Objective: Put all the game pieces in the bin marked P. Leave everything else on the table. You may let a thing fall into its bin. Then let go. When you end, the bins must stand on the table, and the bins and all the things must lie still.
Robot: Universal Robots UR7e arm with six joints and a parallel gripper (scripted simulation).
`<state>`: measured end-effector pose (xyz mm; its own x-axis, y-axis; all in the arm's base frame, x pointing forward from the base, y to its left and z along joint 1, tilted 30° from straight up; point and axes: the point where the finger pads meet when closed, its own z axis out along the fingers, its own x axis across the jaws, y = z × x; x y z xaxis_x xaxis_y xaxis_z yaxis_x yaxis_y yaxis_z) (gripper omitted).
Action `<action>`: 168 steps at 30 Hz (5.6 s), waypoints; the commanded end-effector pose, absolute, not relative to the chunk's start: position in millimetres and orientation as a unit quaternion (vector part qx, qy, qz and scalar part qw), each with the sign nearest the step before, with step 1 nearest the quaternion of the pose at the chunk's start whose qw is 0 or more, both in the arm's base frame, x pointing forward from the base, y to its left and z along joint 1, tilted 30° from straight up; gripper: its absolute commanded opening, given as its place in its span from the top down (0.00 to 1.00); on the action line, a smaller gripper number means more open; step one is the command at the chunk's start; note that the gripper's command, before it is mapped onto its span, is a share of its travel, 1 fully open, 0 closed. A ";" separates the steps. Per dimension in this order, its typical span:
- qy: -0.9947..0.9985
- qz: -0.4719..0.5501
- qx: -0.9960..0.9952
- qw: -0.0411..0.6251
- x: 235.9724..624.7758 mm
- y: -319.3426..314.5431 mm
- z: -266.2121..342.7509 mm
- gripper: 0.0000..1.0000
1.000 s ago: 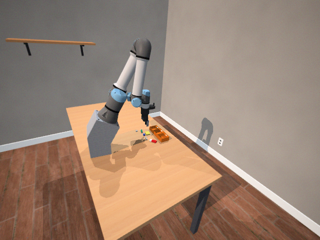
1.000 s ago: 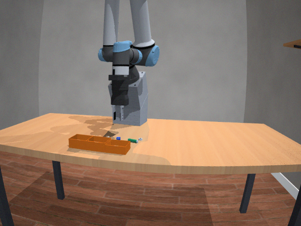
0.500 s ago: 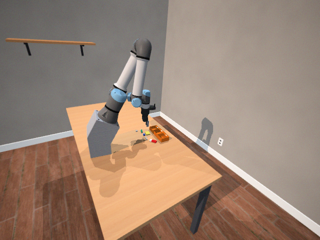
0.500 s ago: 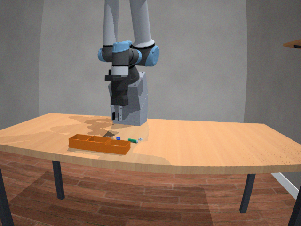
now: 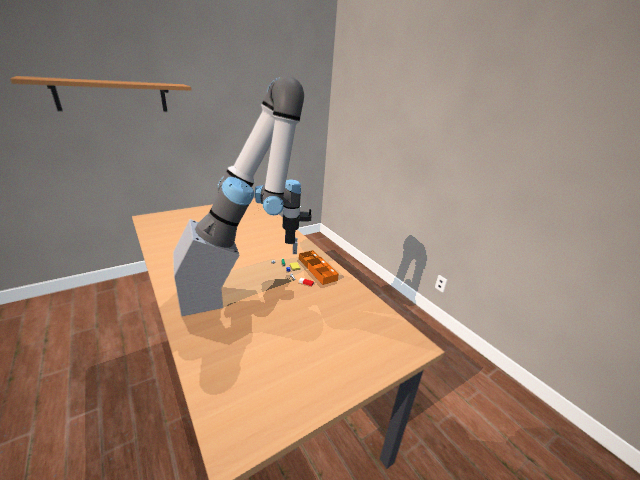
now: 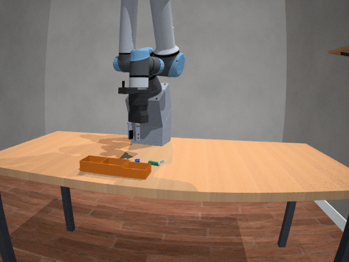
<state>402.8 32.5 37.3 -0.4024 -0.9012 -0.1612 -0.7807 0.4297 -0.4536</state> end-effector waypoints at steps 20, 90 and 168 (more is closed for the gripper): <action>0.907 -0.118 -0.339 0.221 401.5 23.8 34.1 0.36; 0.965 -0.013 0.076 0.252 392.3 15.8 21.4 0.36; 0.817 0.107 0.517 0.232 386.4 27.0 7.5 0.36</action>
<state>386.3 24.8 8.8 -0.4722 0.8222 -0.3178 0.7336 0.5664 0.3755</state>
